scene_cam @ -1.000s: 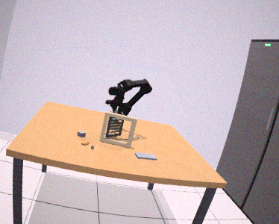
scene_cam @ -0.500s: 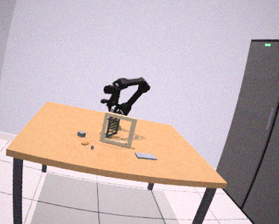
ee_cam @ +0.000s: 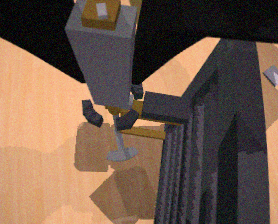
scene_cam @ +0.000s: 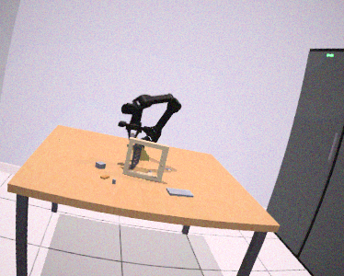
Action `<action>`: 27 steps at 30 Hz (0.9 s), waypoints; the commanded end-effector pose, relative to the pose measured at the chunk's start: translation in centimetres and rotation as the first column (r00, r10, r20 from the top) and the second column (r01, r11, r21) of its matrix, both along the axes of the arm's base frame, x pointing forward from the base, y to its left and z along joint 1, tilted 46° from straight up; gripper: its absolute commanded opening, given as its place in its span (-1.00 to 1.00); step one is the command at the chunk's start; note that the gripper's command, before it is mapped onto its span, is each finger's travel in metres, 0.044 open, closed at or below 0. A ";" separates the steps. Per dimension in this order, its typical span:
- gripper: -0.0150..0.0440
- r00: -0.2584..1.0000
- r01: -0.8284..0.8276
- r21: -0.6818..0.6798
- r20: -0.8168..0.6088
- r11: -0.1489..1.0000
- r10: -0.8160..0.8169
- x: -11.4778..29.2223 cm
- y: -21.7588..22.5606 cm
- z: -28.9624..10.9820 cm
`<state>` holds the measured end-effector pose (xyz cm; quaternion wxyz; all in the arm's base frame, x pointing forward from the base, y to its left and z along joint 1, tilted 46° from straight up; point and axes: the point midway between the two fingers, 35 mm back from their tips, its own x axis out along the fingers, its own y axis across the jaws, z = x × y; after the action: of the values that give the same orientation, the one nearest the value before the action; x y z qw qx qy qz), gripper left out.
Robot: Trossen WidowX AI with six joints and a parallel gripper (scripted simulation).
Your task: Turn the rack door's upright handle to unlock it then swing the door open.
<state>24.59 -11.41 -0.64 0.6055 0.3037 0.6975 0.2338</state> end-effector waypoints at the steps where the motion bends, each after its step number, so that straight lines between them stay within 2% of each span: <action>1: -0.44 0.996 -0.066 0.006 0.060 0.998 0.066 0.2 -0.6 -0.7; 9: -0.44 0.979 -0.148 0.006 0.143 0.989 0.146 0.4 -1.7 -1.9; 24: -0.44 0.979 -0.149 0.006 0.145 0.989 0.147 0.4 -1.7 -1.9; 27: -0.18 0.979 -0.149 0.006 0.145 0.989 0.147 0.4 -1.7 -1.9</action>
<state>24.98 -13.24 -2.55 0.6324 0.2441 0.6715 0.2994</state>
